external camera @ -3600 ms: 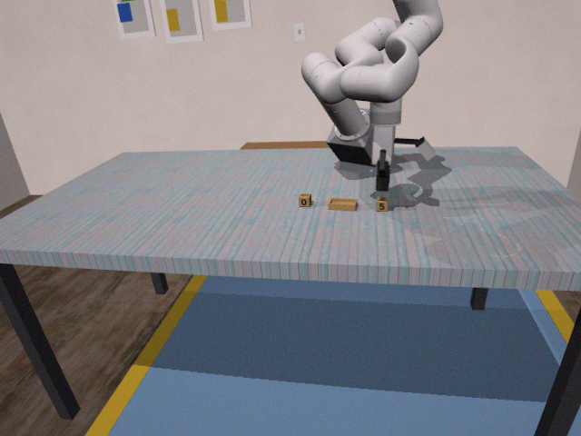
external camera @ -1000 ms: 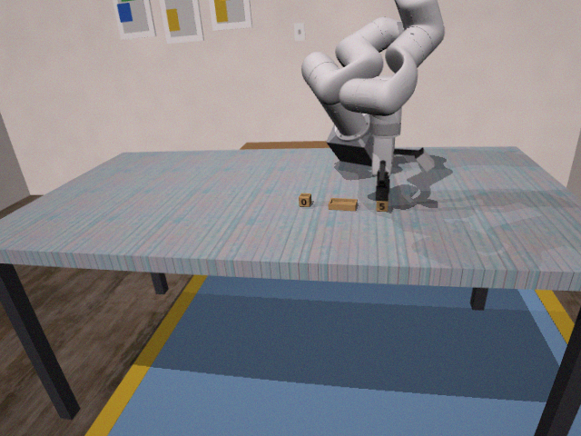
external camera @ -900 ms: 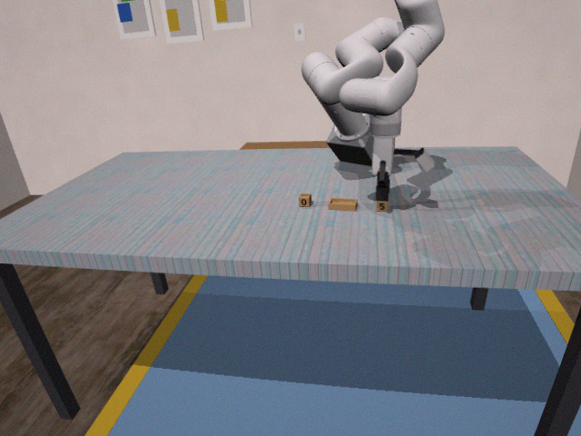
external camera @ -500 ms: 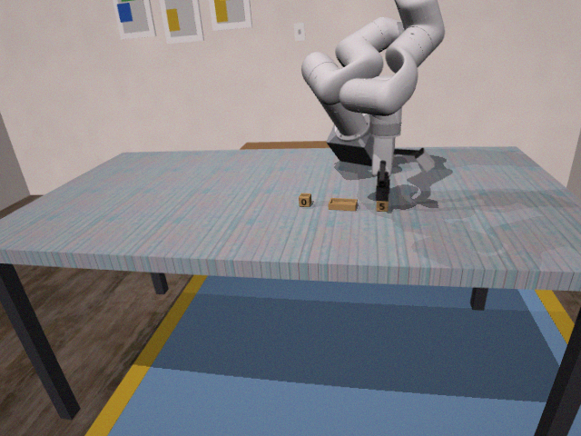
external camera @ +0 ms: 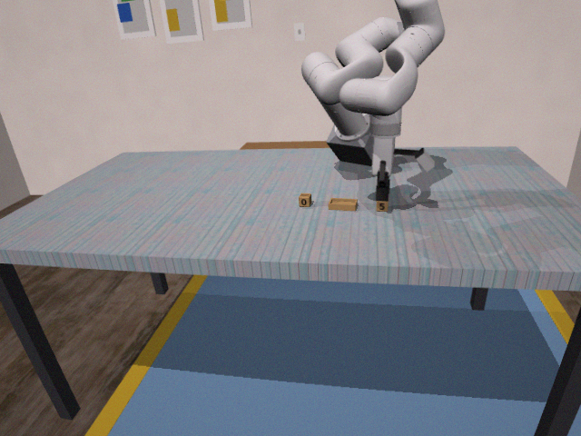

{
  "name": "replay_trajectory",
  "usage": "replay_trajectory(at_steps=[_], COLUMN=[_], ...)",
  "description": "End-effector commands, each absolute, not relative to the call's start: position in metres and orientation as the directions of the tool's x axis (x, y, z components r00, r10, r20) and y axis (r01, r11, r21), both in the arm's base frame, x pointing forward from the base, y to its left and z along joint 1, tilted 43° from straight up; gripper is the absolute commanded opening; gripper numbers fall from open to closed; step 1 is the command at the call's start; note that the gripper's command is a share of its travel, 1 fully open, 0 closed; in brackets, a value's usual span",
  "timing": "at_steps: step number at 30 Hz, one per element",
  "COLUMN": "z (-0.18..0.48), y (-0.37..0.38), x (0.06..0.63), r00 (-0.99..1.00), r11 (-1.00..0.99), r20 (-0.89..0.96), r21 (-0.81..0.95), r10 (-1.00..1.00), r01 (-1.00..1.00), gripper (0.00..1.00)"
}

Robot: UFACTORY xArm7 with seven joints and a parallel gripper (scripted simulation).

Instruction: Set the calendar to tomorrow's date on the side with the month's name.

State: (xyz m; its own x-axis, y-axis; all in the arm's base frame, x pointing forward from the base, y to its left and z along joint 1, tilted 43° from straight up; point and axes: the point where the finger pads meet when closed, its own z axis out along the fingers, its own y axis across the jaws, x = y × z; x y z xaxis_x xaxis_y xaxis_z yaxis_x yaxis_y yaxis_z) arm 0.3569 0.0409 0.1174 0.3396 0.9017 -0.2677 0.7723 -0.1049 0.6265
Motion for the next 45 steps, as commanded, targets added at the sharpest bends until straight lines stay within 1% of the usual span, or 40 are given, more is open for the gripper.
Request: replay_trajectory(at_steps=[1,45], z=[0.118,0.099], y=[0.042,0.031], x=[0.357,0.371], r00=[0.339,0.339], r11=[-0.104,-0.104], r20=[-0.266,-0.266], r21=[0.628,0.628], r10=[0.903,0.903], r01=[0.772,0.772], gripper=[0.47,0.47])
